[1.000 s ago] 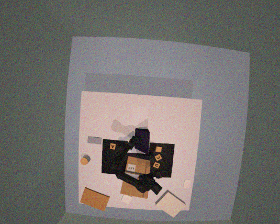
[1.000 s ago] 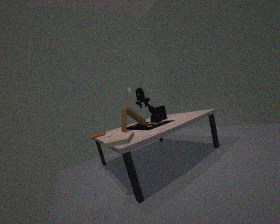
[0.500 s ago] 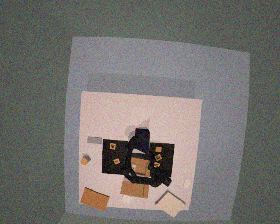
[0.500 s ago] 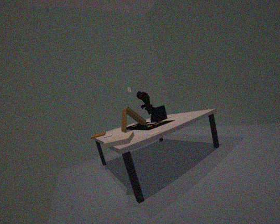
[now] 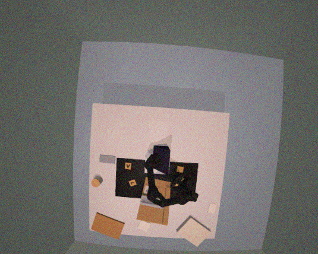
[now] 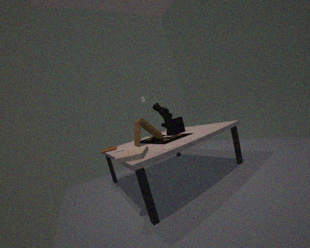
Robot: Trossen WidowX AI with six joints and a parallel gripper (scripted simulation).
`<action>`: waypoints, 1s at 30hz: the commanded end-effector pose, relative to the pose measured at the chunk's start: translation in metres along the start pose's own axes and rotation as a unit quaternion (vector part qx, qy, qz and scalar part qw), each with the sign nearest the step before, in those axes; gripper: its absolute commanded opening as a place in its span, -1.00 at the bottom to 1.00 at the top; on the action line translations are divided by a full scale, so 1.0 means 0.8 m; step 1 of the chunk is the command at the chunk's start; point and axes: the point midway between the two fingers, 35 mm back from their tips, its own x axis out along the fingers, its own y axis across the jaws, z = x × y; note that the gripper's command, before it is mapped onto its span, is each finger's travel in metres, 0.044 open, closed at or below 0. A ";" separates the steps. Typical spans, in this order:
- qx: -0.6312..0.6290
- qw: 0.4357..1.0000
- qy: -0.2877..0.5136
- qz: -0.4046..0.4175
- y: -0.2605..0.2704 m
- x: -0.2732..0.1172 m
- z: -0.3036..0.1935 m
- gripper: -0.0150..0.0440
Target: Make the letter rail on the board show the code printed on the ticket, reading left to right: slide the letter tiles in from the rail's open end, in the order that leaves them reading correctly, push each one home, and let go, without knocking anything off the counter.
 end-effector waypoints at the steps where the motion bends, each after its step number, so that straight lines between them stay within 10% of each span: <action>1: 0.013 1.000 0.003 0.000 0.001 0.001 -0.002 0.66; 30: 0.013 1.000 0.003 0.000 -0.002 0.058 0.001 0.66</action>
